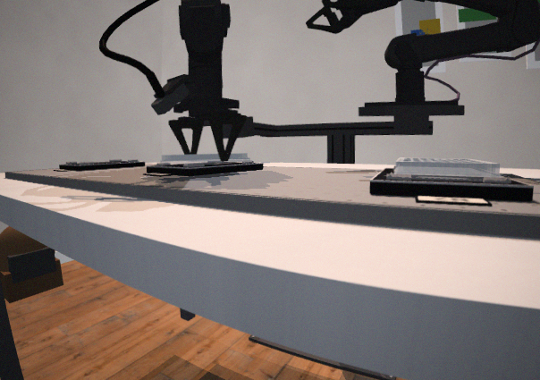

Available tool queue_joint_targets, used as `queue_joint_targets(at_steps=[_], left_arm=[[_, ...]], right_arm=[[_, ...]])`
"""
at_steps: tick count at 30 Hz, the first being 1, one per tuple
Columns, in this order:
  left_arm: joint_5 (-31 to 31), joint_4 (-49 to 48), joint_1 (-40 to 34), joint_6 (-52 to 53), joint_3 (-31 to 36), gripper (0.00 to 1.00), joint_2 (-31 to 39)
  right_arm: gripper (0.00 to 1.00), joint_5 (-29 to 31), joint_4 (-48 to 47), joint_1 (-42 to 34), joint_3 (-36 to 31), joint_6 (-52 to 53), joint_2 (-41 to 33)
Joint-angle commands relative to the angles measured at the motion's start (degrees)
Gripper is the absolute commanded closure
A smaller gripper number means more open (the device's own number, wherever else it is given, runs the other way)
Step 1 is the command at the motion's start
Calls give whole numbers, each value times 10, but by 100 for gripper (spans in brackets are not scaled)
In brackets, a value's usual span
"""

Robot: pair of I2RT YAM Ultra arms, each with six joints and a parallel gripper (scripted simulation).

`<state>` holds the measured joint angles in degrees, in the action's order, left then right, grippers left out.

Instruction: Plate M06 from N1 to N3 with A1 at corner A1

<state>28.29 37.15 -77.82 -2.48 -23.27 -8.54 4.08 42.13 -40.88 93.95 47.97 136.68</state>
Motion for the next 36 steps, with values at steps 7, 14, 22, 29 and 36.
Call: queue_joint_targets(at_steps=[7,14,22,29,36], left_arm=[[8,6,-5,-4,-17,0,9],[8,6,-5,-4,-17,0,9],[8,6,-5,-4,-17,0,9],[8,6,-5,-4,-17,0,9],[8,6,-5,-4,-17,0,9]], right_arm=[[18,7,41,-3,40,6,10],[18,7,42,-3,41,6,10],[18,7,44,-3,41,6,9],[18,7,55,-6,43,7,-6],[18,6,61,-6,44,7,-11]])
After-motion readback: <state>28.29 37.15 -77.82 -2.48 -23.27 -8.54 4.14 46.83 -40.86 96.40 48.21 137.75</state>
